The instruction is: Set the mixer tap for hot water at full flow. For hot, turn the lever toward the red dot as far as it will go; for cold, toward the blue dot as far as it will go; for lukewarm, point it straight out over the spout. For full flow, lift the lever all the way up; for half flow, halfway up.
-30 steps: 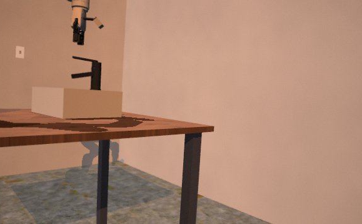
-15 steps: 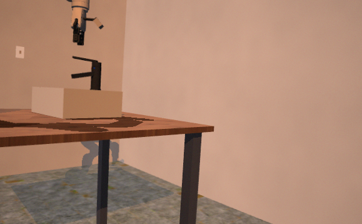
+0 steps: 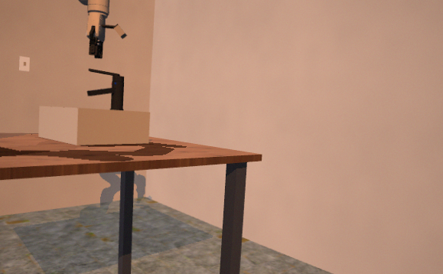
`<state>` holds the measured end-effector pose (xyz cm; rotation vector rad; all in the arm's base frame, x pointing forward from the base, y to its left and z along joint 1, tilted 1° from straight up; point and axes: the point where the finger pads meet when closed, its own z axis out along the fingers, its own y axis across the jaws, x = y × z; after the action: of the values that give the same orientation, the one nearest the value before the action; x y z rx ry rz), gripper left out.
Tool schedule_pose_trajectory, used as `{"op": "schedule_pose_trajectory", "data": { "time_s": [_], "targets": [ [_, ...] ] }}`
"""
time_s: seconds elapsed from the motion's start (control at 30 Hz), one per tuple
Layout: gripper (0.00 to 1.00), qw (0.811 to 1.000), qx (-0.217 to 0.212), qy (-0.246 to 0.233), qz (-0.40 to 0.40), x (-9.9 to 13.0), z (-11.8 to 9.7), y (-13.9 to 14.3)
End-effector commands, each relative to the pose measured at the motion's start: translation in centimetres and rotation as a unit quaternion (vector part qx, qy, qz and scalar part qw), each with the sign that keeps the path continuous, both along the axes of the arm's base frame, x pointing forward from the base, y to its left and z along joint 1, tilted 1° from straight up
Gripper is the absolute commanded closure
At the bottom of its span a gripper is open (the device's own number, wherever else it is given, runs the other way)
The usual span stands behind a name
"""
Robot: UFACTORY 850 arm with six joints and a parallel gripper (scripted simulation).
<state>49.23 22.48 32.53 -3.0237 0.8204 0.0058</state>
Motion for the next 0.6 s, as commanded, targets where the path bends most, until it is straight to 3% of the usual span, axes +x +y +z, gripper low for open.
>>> {"op": "schedule_pose_trajectory", "data": {
  "time_s": [0.0,0.57],
  "targets": [
    [0.27,1.0,0.0,-0.001,0.0,0.1,-0.5,0.0],
    [0.27,1.0,0.0,-0.001,0.0,0.0,-2.8,0.1]
  ]
}}
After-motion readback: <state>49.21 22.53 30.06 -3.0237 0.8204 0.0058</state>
